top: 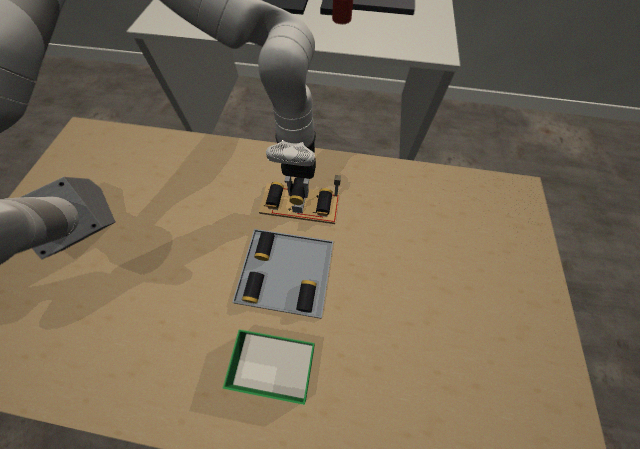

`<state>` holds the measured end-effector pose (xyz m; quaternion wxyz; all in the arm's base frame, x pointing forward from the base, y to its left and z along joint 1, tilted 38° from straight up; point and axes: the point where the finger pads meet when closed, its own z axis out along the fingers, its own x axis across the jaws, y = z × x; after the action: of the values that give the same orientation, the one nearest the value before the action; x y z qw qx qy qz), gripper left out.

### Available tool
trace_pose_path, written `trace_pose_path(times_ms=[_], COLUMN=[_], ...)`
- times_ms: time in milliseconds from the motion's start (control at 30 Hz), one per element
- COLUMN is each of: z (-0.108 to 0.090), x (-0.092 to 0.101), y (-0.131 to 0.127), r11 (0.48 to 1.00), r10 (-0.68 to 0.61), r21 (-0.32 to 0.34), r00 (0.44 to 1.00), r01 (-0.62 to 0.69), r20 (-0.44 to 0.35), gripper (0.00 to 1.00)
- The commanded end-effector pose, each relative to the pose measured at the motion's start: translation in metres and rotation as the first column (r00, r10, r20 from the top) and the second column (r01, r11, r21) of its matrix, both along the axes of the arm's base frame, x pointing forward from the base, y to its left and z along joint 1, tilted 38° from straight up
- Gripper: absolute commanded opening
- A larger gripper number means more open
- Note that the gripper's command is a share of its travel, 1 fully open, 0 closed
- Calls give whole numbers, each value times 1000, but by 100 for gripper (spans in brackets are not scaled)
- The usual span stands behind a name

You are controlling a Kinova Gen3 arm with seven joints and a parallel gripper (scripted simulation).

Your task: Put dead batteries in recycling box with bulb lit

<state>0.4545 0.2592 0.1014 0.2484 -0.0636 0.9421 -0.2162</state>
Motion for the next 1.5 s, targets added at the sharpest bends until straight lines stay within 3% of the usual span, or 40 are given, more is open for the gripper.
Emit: trace_pose_path(times_ms=[0, 1467], z=[1, -8], x=[0, 5], y=[0, -4], r11=[1000, 1000], r10=[0, 0], r21=[1, 1], r00=[1000, 1000], r01=[0, 0], r20=[1, 1], gripper=[57, 57])
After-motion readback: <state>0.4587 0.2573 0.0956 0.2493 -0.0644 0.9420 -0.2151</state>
